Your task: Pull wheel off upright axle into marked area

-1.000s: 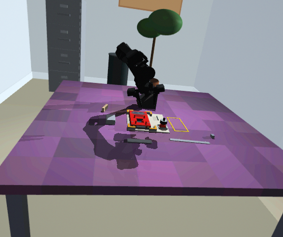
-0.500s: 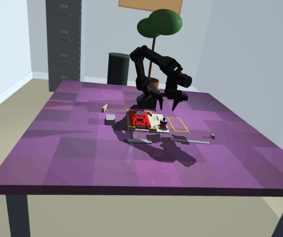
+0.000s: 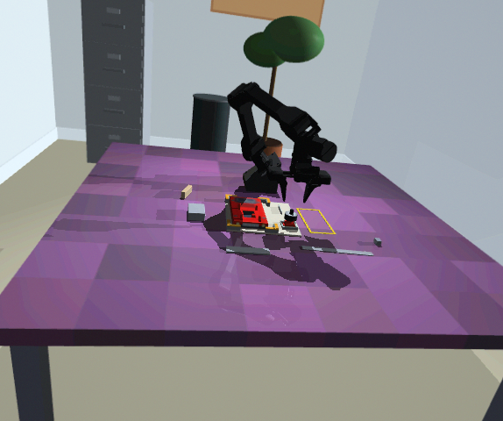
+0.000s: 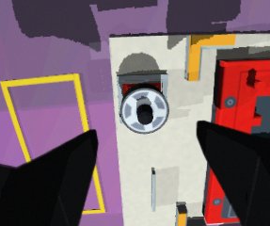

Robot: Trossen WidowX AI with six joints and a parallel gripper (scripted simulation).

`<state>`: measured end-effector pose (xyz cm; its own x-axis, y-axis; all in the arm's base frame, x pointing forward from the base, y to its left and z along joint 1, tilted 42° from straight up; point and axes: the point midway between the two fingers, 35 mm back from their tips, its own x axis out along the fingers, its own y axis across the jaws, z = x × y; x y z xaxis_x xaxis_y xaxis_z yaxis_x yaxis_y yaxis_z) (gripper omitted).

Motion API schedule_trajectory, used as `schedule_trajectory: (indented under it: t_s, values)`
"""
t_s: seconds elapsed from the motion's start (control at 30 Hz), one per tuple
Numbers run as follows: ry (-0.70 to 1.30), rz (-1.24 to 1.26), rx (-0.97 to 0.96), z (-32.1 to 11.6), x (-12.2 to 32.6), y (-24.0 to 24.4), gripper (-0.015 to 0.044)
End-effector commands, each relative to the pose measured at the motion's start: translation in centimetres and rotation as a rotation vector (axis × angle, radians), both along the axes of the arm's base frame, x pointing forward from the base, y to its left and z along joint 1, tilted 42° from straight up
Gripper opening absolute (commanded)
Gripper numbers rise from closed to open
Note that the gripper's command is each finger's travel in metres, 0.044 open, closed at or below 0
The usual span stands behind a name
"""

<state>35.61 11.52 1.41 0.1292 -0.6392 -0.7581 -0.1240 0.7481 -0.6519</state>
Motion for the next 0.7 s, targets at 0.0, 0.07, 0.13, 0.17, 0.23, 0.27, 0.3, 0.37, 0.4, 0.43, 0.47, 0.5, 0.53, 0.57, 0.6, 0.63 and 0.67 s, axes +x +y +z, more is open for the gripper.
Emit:
schedule_trajectory:
  t_s: [0.0, 0.07, 0.13, 0.17, 0.23, 0.27, 0.3, 0.37, 0.4, 0.43, 0.47, 0.5, 0.53, 0.57, 0.6, 0.63, 0.67]
  values:
    - [0.004, 0.0, -0.006, -1.7, 0.2, -1.7, 0.03]
    - [0.003, 0.0, -0.007, -2.7, 0.4, -2.5, 0.03]
    - [0.003, 0.0, -0.008, -3.6, 0.5, -3.3, 0.03]
    - [0.003, -0.001, -0.008, -3.8, 0.5, -3.5, 0.03]
    - [0.003, -0.001, -0.008, -3.9, 0.5, -3.5, 0.03]
    - [0.003, -0.001, -0.008, -3.9, 0.5, -3.5, 0.03]
    - [0.003, -0.001, -0.008, -3.9, 0.5, -3.5, 0.03]
    - [0.001, -0.012, -0.005, -3.5, 0.6, -3.6, 0.0274]
    - [0.001, -0.012, -0.005, -3.5, 0.6, -3.6, 0.0247]
    - [0.001, -0.012, -0.005, -3.5, 0.6, -3.6, 0.0221]
    - [0.001, -0.012, -0.005, -3.5, 0.6, -3.6, 0.0215]
    - [0.001, -0.012, -0.005, -3.5, 0.6, -3.6, 0.0208]
    - [0.001, -0.012, -0.005, -3.5, 0.6, -3.6, 0.0201]
    - [0.001, -0.012, -0.005, -3.5, 0.6, -3.6, 0.0195]
    - [0.001, -0.012, -0.005, -3.5, 0.6, -3.6, 0.0188]
    - [0.001, -0.012, -0.005, -3.5, 0.6, -3.6, 0.0181]
    - [0.001, -0.012, -0.005, -3.5, 0.6, -3.6, 0.0175]
